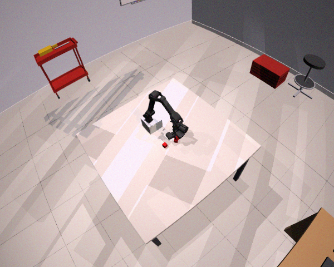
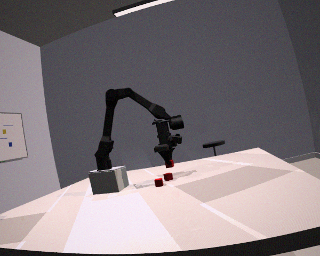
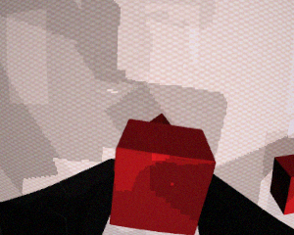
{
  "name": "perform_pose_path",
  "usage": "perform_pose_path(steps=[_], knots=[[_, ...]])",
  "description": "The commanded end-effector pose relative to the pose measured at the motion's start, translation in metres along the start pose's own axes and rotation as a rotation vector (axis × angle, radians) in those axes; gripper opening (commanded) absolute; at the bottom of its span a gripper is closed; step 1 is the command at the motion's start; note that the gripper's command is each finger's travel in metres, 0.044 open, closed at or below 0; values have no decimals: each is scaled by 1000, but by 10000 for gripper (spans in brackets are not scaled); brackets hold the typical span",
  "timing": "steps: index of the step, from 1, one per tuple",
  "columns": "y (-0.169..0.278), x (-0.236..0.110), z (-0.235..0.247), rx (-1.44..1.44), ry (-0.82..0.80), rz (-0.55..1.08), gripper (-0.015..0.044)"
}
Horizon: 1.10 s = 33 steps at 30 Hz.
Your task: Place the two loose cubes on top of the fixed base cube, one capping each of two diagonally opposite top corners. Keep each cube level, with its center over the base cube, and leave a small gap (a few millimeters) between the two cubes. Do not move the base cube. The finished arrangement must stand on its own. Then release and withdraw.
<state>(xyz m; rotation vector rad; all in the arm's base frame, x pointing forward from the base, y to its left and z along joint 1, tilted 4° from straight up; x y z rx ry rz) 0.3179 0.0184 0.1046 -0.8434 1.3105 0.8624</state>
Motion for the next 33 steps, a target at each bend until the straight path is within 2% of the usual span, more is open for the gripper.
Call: perform_pose_path(steps=[1, 12, 33], knots=[[0, 1, 0, -8, 2, -2, 105], [0, 27, 1, -7, 2, -2, 105], [0, 29, 1, -7, 2, -2, 105]])
Point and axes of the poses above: the point midway between the two fingers, 35 mm back from their tips, its own x axis out along the fingers, its own z axis across the jaws, y = z × x, the point moved 8 cm from there along -x, back along the fingers, and after that the axes turned 9 degrees about x, right-handed, at the moved point
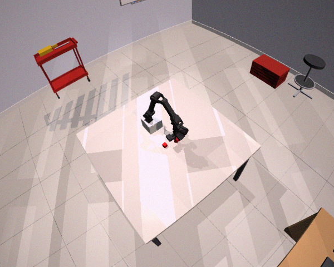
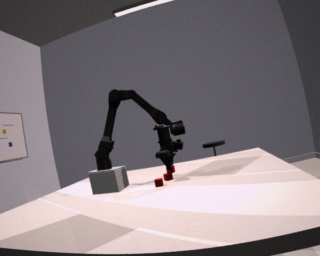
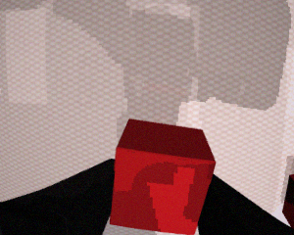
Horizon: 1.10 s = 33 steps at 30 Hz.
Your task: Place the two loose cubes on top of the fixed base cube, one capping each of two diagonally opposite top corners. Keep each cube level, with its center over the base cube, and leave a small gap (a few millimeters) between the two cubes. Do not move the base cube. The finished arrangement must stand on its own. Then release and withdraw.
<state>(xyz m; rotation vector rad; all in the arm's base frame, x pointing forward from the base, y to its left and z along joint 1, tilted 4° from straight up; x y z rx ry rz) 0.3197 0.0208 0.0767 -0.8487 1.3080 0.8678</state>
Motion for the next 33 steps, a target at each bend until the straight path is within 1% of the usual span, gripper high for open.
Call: perform_pose_path(steps=[1, 8, 12, 17, 20, 33], knots=[[0, 1, 0, 0, 3, -2, 105], [0, 1, 0, 0, 3, -2, 105], [0, 1, 0, 0, 3, -2, 205], [0, 1, 0, 0, 3, -2, 205], [0, -8, 0, 0, 0, 0, 205], [0, -19, 0, 0, 0, 0, 205]])
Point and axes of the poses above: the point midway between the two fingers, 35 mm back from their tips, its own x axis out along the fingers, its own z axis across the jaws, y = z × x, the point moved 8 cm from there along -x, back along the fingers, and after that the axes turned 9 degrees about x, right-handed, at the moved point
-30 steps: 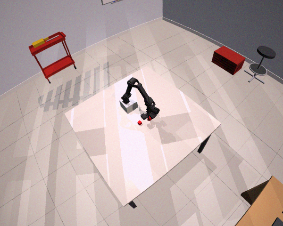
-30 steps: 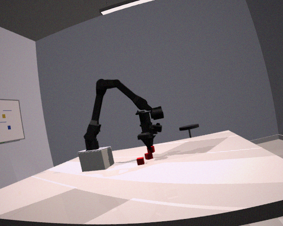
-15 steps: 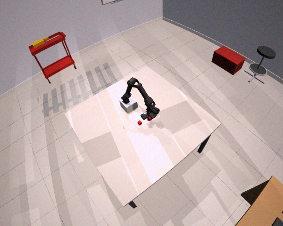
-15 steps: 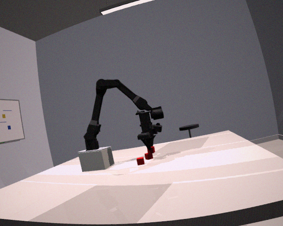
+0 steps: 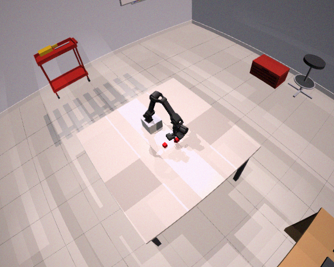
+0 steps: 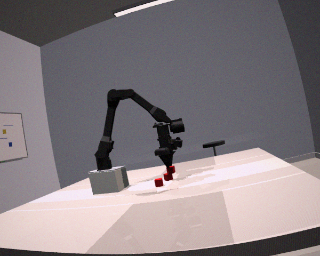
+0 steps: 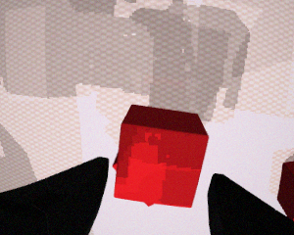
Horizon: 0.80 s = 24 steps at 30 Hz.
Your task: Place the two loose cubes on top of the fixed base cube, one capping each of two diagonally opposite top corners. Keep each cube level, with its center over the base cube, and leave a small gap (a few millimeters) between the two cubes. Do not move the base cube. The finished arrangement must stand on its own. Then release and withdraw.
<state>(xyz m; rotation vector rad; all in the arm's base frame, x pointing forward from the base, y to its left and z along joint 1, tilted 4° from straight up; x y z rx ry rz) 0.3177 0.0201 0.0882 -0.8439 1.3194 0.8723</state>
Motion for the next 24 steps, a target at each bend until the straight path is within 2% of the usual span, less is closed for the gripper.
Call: perform_pose_path(steps=[1, 20, 22, 24], knots=[[-1, -8, 1, -2, -6, -10, 205], [-1, -19, 1, -2, -6, -11, 205], [-1, -18, -4, 50, -3, -6, 258], [-2, -23, -16, 185, -2, -6, 265]])
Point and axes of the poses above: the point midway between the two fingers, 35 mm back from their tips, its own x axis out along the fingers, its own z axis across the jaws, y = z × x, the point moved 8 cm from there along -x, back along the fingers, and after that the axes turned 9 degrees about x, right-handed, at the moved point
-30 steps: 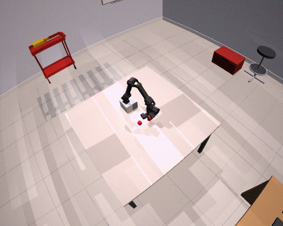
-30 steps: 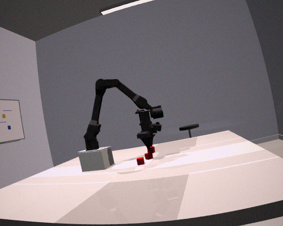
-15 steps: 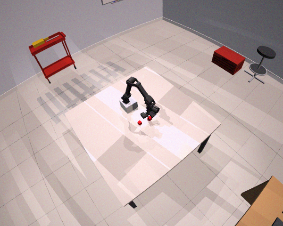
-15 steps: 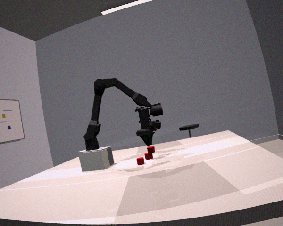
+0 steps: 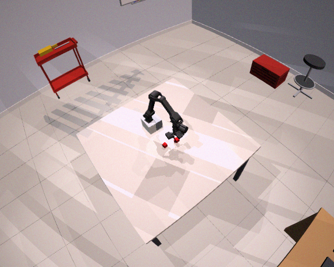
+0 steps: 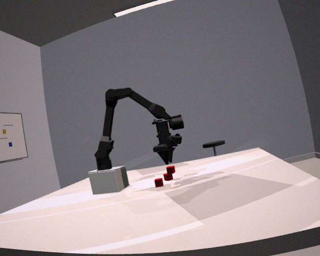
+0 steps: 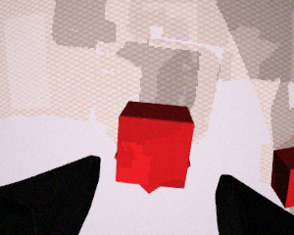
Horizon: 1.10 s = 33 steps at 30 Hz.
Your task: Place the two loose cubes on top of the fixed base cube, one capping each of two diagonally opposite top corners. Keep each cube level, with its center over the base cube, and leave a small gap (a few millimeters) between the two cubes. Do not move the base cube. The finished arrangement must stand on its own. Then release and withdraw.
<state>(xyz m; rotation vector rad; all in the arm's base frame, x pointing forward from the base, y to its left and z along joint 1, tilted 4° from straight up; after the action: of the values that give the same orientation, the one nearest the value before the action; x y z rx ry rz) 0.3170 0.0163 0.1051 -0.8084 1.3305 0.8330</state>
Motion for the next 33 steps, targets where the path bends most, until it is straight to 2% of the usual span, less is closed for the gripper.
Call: perform_pose_path(steps=[1, 16, 28, 33], knots=[[-2, -8, -20, 211, 1, -1, 265], [7, -43, -112, 1279, 2, -10, 265], [7, -42, -113, 1292, 2, -10, 265], [6, 11, -113, 1292, 2, -10, 265]])
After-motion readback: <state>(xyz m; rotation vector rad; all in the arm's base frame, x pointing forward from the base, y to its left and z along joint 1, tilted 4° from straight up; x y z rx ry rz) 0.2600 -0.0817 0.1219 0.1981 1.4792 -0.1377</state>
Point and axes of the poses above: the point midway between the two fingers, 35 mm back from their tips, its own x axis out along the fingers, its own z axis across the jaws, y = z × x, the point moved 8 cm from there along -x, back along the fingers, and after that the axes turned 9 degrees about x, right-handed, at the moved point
